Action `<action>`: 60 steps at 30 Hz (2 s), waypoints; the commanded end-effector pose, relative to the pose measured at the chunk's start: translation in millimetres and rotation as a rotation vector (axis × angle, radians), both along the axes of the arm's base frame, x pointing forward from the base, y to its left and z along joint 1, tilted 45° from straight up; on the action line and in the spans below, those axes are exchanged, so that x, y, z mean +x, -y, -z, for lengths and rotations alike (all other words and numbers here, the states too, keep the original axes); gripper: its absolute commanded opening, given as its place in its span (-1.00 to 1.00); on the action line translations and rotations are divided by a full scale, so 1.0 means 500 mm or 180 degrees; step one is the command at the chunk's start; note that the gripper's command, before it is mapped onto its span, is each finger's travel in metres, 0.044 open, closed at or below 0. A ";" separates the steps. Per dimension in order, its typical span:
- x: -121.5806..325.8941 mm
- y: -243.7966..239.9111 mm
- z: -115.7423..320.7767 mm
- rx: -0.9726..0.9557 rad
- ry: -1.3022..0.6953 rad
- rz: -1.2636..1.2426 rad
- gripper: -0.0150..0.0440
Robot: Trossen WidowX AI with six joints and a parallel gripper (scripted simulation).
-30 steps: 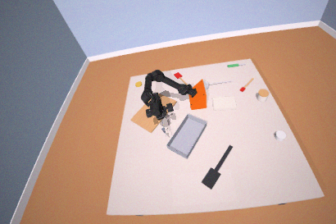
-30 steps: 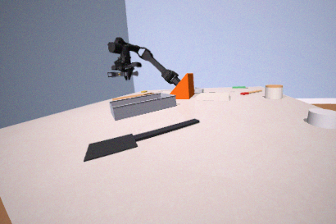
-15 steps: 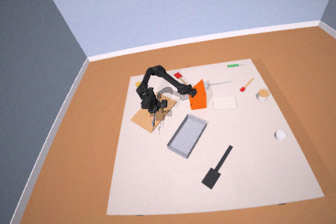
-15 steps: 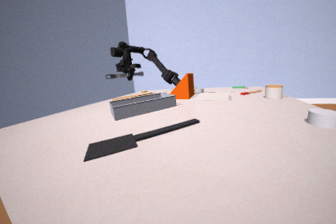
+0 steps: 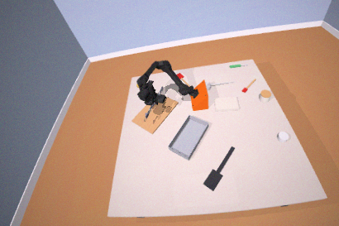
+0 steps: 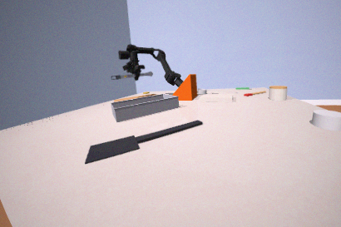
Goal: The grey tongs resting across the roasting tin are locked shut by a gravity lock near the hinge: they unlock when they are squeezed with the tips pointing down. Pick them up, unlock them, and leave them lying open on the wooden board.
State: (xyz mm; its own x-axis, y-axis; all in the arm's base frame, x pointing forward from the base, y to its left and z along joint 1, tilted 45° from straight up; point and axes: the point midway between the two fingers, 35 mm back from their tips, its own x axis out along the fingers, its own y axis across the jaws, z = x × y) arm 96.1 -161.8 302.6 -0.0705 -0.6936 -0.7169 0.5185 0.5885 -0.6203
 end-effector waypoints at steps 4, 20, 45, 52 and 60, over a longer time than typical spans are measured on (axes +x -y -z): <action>-0.063 -0.017 -0.006 -0.0072 0.0335 0.0291 -1.00; -0.059 -0.027 -0.014 -0.0360 0.0471 -0.0017 -1.00; -0.070 -0.059 -0.022 -0.1388 0.1145 -0.0985 -1.00; -0.077 -0.061 -0.018 -0.1609 0.1368 -0.1138 -1.00; -0.087 -0.060 -0.007 -0.1807 0.1640 -0.1251 -1.00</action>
State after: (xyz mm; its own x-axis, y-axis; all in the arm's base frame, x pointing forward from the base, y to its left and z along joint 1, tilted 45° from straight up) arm 56.9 -131.4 308.2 0.4635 -0.8685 -0.1756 0.6193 0.4592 -0.6369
